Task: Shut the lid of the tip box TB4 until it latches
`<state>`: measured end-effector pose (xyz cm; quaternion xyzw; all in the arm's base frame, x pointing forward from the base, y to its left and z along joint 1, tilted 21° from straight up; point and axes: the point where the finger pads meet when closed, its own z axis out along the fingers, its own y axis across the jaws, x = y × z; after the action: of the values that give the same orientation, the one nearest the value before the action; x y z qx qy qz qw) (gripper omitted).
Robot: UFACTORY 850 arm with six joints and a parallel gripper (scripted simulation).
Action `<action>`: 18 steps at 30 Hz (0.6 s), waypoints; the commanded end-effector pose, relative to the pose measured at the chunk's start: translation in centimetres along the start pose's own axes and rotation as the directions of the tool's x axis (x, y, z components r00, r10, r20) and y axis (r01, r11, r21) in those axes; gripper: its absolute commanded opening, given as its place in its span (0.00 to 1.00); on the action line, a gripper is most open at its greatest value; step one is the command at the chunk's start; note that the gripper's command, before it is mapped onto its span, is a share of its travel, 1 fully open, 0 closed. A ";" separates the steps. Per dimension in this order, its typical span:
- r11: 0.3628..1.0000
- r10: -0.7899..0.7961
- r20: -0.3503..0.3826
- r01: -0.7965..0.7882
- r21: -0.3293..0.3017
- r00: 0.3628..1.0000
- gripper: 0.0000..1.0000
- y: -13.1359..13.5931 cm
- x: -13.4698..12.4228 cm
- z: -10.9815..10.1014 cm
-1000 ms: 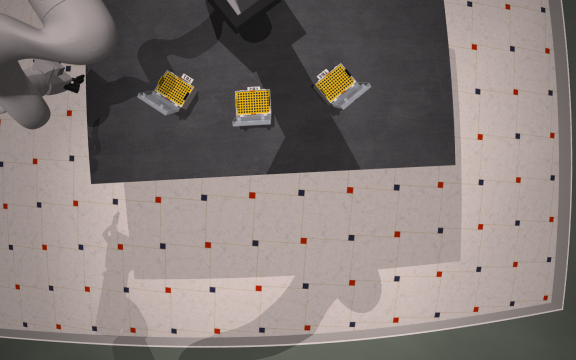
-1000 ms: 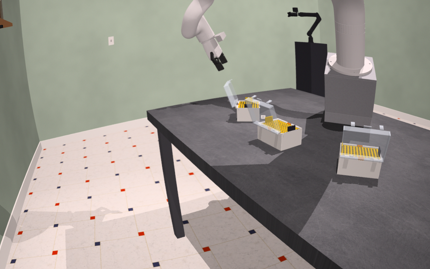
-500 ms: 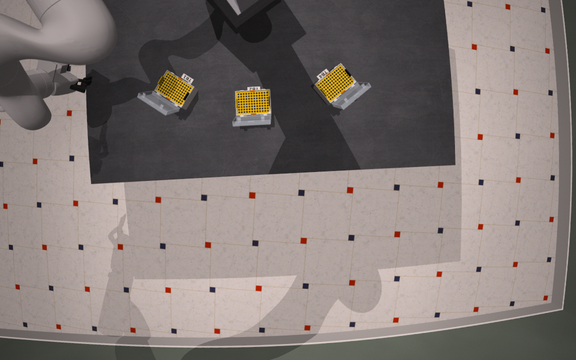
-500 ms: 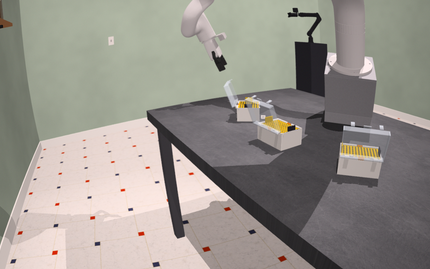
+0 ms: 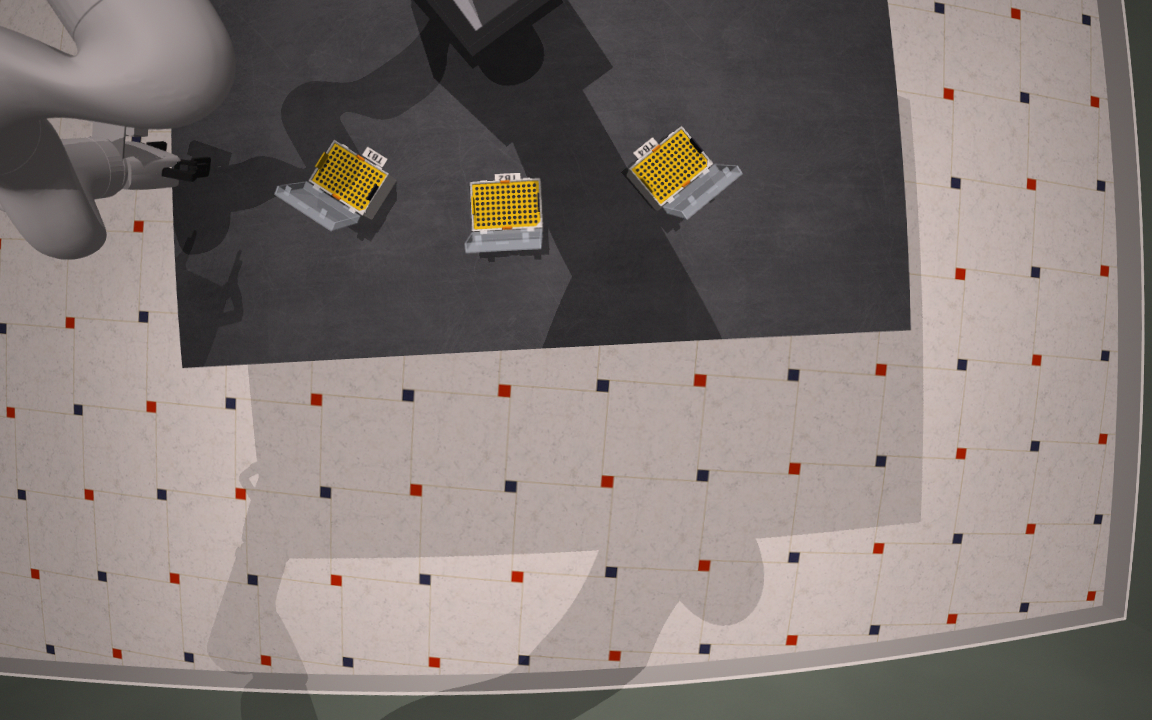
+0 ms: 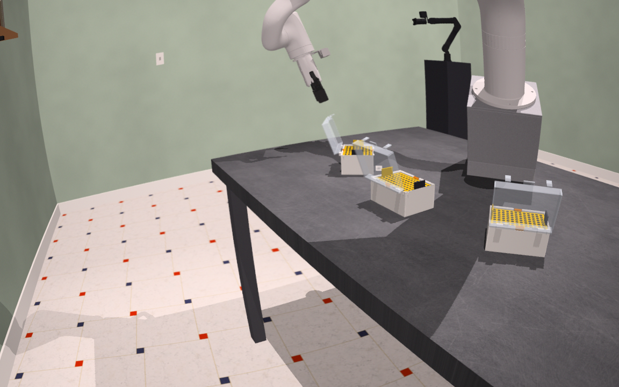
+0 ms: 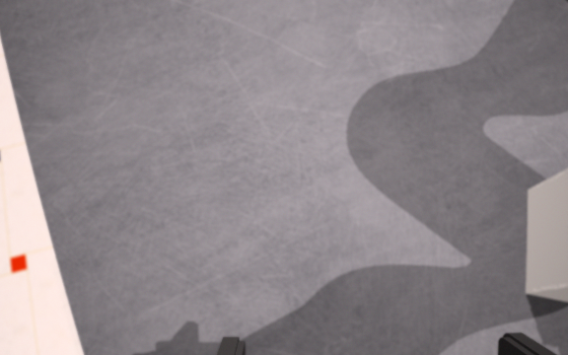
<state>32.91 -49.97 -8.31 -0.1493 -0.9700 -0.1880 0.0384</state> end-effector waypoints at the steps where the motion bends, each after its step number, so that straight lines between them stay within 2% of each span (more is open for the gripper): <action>1: 0.995 -0.091 0.041 0.093 -0.038 0.995 1.00 1.8 -0.2 0.0; 7: 0.978 -0.192 0.089 0.198 -0.067 0.977 1.00 4.0 -0.3 0.1; 9: 0.978 -0.192 0.089 0.198 -0.067 0.977 1.00 4.0 -0.3 0.1; 18: 0.923 -0.356 0.187 0.376 -0.084 0.915 1.00 7.6 -0.6 0.0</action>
<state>35.28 -44.40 -6.29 -0.0113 -0.9706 -0.2330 -0.0599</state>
